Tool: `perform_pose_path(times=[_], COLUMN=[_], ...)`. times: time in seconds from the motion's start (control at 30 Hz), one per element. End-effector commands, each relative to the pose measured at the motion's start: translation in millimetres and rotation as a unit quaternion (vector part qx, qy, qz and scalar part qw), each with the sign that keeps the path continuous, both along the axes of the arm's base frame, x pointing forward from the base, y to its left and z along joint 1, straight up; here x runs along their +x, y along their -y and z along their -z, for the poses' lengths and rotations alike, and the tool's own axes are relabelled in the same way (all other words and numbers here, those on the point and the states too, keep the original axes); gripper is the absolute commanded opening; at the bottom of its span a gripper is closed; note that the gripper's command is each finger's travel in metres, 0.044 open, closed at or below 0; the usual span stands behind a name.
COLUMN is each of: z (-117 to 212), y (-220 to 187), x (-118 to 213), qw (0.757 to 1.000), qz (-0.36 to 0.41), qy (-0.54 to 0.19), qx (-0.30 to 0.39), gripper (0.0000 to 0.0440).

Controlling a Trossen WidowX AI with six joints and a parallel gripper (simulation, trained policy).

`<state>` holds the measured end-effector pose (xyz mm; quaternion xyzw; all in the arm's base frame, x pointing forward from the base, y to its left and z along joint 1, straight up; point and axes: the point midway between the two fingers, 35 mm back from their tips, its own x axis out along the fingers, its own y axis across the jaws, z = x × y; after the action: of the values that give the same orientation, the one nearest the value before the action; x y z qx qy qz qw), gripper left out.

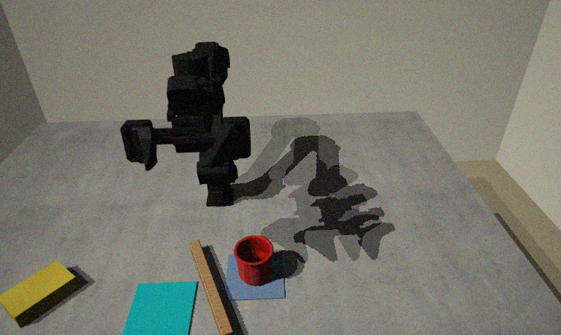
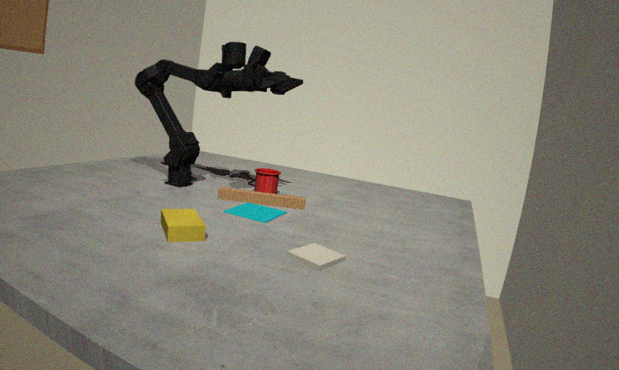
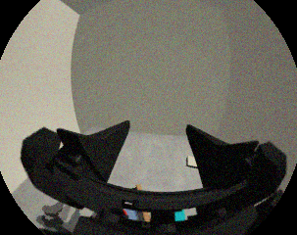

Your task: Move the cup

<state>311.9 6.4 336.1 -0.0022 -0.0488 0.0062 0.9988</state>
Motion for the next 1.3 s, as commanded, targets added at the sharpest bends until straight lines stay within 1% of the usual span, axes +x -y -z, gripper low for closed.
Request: perform_pose_path(times=[0.0,0.33,0.4,0.43,0.53,0.73,0.83,1.27], z=[-0.1,4.5,5.7,6.5,7.8,8.1,8.3,11.4], y=[-0.6,-6.2,-7.7,-8.4,-11.6,-18.9,-22.6,-38.8], x=[-0.4,-3.3,-3.5,-3.5,-3.3,-2.9,-2.6,-0.7], qw=[1.000,0.999,0.999,0.998,0.997,0.993,0.990,0.968], qz=[-0.001,-0.013,-0.016,-0.017,-0.023,-0.036,-0.041,-0.054], qy=[-0.001,-0.034,-0.043,-0.049,-0.064,-0.096,-0.113,-0.194], qx=[0.000,0.012,0.017,0.020,0.031,0.060,0.076,0.147], gripper=[0.0374,0.0111,0.0067,0.0056,0.0057,0.0102,0.0114,0.0119])
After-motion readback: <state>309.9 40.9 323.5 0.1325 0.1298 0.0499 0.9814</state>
